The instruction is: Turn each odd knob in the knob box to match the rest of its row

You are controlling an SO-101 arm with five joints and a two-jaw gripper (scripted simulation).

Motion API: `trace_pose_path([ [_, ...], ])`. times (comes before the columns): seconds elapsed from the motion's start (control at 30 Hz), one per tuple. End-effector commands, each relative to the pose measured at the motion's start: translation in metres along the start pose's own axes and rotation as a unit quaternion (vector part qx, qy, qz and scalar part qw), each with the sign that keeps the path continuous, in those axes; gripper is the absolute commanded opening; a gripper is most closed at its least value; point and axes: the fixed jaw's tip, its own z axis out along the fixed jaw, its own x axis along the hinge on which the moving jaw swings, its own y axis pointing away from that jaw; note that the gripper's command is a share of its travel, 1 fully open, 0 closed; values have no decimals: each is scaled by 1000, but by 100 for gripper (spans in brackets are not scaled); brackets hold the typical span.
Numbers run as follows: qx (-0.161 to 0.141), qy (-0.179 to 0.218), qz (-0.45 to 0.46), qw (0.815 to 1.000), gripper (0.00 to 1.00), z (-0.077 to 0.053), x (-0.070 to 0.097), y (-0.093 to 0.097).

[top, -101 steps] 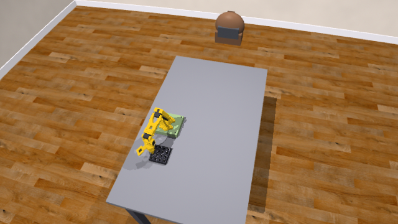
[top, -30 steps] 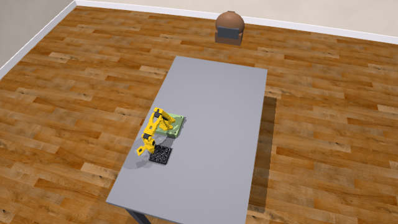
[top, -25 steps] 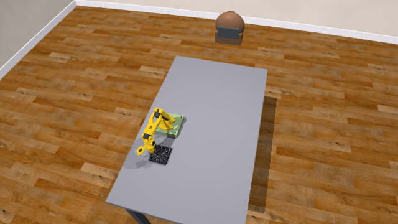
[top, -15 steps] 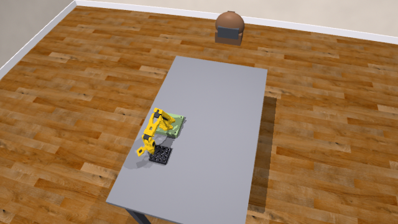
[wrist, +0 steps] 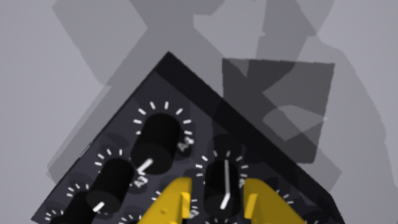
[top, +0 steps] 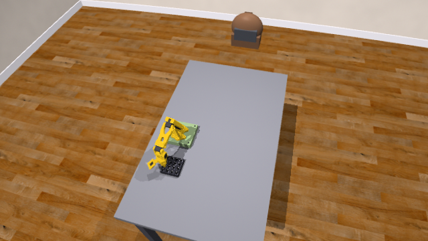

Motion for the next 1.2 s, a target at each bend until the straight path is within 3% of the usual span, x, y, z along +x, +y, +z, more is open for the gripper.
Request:
trace_pose_path([
  [0.0,5,7,2,1000,10,5,1,-3],
  [1.17,5,7,2,1000,10,10,3,-8],
])
